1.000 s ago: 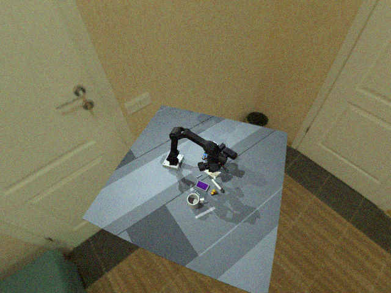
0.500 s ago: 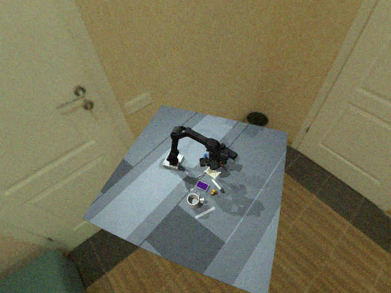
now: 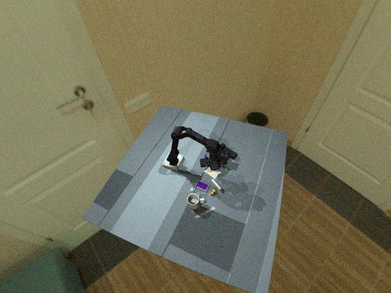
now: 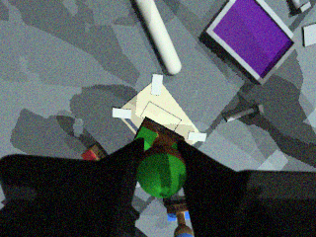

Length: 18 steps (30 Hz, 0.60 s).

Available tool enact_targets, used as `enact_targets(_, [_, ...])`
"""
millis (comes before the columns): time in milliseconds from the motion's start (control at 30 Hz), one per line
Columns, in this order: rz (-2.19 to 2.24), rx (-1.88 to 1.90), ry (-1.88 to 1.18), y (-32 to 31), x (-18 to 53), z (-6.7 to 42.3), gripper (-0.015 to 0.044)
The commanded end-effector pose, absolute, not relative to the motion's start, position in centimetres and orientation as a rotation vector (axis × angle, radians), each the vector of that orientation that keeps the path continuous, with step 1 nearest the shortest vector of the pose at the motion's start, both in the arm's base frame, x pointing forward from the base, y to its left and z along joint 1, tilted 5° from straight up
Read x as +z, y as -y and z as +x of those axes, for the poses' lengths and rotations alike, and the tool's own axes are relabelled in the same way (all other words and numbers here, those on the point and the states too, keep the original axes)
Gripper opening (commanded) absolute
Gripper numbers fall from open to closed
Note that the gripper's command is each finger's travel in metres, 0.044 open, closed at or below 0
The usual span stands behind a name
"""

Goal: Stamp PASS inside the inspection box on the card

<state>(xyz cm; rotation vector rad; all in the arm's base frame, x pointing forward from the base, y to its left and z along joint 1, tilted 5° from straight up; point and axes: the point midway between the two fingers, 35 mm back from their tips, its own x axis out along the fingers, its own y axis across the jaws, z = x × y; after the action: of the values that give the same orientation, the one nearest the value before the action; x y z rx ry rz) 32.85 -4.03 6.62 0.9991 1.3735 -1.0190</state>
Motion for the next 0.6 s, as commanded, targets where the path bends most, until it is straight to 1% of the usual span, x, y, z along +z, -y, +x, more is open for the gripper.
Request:
enact_targets(0, [1.005,-1.025,-1.380,3.9,6.1,32.7,0.0000])
enact_targets(567, [1.006,-1.025,-1.380,3.9,4.9,32.7,0.0000])
